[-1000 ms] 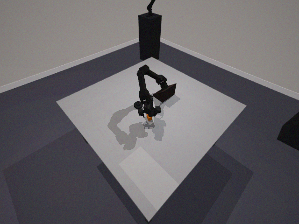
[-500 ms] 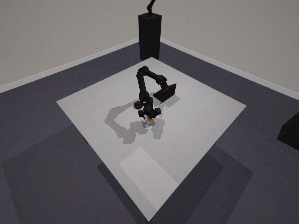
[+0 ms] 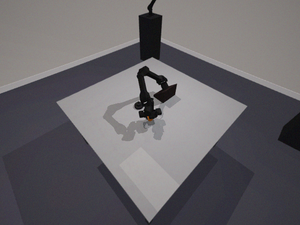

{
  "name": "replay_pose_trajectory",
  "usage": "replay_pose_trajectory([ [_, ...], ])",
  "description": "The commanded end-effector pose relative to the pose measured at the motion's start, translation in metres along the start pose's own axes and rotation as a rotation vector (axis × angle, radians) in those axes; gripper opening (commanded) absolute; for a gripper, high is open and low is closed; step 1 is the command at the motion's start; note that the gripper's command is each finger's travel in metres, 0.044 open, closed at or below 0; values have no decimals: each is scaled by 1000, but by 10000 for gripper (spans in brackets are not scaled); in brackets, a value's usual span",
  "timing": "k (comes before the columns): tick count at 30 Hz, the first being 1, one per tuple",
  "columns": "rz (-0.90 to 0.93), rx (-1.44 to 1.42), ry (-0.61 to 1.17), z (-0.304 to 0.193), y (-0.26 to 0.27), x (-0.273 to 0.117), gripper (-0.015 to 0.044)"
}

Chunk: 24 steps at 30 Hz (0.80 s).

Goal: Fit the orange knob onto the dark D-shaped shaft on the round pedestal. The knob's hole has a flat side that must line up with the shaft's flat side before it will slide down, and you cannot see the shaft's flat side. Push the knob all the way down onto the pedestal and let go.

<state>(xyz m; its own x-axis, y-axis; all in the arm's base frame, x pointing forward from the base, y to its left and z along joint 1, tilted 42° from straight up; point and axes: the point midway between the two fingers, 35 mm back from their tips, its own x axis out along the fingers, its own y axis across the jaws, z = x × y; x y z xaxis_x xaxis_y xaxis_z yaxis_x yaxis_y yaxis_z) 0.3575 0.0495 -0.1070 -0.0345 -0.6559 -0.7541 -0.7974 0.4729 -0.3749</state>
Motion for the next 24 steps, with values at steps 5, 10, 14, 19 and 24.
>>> replay_pose_trajectory([
  [5, -4, -8, 1, 0, 0, 0, 187],
  [10, -3, -5, -9, 0, 0, 0, 179],
  [14, 0, -2, -64, -3, 0, -3, 179],
  [19, 1, -2, -151, -7, 0, -6, 179],
  [24, 1, -3, -224, -11, 0, -8, 179],
])
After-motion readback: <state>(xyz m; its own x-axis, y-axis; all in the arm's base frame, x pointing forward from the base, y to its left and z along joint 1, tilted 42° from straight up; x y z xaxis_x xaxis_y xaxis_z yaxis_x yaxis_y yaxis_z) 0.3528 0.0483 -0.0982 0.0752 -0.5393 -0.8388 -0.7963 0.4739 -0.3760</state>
